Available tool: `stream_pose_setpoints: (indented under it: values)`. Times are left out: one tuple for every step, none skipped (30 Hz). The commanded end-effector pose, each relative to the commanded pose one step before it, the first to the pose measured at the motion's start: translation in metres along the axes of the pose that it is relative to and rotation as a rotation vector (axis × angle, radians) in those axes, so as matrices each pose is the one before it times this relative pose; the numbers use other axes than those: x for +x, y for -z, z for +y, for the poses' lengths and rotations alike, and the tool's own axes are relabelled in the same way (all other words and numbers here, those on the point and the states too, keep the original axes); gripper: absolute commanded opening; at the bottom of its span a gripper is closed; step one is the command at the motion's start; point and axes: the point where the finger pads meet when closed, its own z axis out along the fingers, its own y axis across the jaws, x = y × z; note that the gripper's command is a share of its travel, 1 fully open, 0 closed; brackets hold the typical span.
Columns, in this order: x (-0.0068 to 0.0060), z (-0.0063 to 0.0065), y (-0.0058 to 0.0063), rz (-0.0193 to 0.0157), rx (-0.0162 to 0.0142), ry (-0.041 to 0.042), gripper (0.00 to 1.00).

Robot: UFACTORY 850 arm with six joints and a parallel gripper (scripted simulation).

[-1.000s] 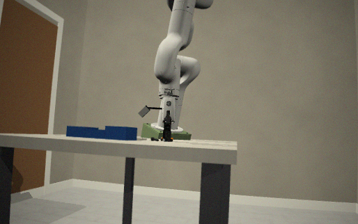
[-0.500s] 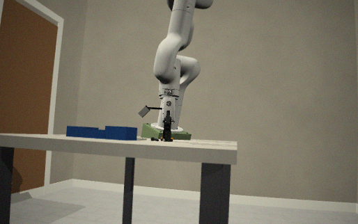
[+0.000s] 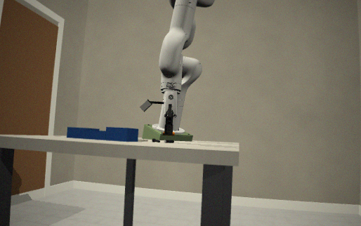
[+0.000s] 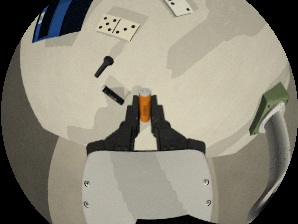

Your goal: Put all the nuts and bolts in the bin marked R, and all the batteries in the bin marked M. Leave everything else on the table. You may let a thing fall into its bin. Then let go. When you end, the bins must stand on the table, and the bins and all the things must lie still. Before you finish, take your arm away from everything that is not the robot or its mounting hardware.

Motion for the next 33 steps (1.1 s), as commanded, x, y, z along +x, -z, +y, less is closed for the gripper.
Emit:
stream_pose_setpoints:
  values:
    - [0.00006, -0.00120, 0.01920, -0.00432, -0.01889, -0.00095, 0.00]
    - [0.00000, -0.00001, 0.00335, 0.00000, 0.00000, 0.00000, 0.00]
    - [0.00000, 0.00001, 0.00331, 0.00000, 0.00002, 0.00000, 0.00]
    - [0.00000, -0.00002, 0.00335, 0.00000, 0.00000, 0.00000, 0.00]
    - [0.00000, -0.00002, 0.00335, 0.00000, 0.00000, 0.00000, 0.00]
    - [0.00000, 0.00000, 0.00000, 0.00000, 0.00000, 0.00000, 0.00]
    - [0.00000, 0.00000, 0.00000, 0.00000, 0.00000, 0.00000, 0.00]
    - [0.00000, 0.00000, 0.00000, 0.00000, 0.00000, 0.00000, 0.00]
    - [0.00000, 0.00002, -0.00003, -0.00001, 0.00002, 0.00000, 0.00]
    - [0.00000, 0.00000, 0.00000, 0.00000, 0.00000, 0.00000, 0.00]
    - [0.00000, 0.00000, 0.00000, 0.00000, 0.00000, 0.00000, 0.00]
    - [0.00000, 0.00000, 0.00000, 0.00000, 0.00000, 0.00000, 0.00]
    - [0.00000, 0.00000, 0.00000, 0.00000, 0.00000, 0.00000, 0.00]
    - [0.00000, 0.00000, 0.00000, 0.00000, 0.00000, 0.00000, 0.00]
    - [0.00000, 0.00000, 0.00000, 0.00000, 0.00000, 0.00000, 0.00]
    - [0.00000, 0.00000, 0.00000, 0.00000, 0.00000, 0.00000, 0.00]
    - [0.00001, 0.00002, -0.00003, -0.00001, 0.00002, 0.00000, 0.00]
    - [0.00000, 0.00000, 0.00001, 0.00000, 0.00000, 0.00000, 0.00]
    - [0.00000, 0.00000, 0.00001, 0.00000, 0.00000, 0.00000, 0.00]
    - [0.00000, 0.00000, 0.00001, 0.00000, 0.00000, 0.00000, 0.00]
    - [0.00000, 0.00000, 0.00001, 0.00000, 0.00000, 0.00000, 0.00]
    - [0.00000, 0.00000, 0.00000, 0.00000, 0.00000, 0.00000, 0.00]
    - [0.00000, 0.00000, 0.00000, 0.00000, 0.00000, 0.00000, 0.00]
    - [0.00000, 0.00000, 0.00000, 0.00000, 0.00000, 0.00000, 0.00]
    - [0.00000, 0.00000, 0.00000, 0.00000, 0.00000, 0.00000, 0.00]
    - [0.00013, 0.00010, 0.00397, 0.00000, 0.00002, 0.00000, 0.00]
    - [0.00002, 0.00025, 0.00278, 0.00000, 0.00000, 0.00000, 0.00]
    - [0.00000, 0.00000, 0.00000, 0.00000, 0.00000, 0.00000, 0.00]
    - [0.00000, 0.00000, 0.00000, 0.00000, 0.00000, 0.00000, 0.00]
    - [0.00000, 0.00000, 0.00000, 0.00000, 0.00000, 0.00000, 0.00]
    - [0.00000, 0.00000, 0.00000, 0.00000, 0.00000, 0.00000, 0.00]
    - [0.00001, 0.00002, -0.00003, -0.00001, 0.00002, 0.00000, 0.00]
    - [0.00574, -0.00177, 0.00002, 0.00003, -0.00001, 0.00000, 0.00]
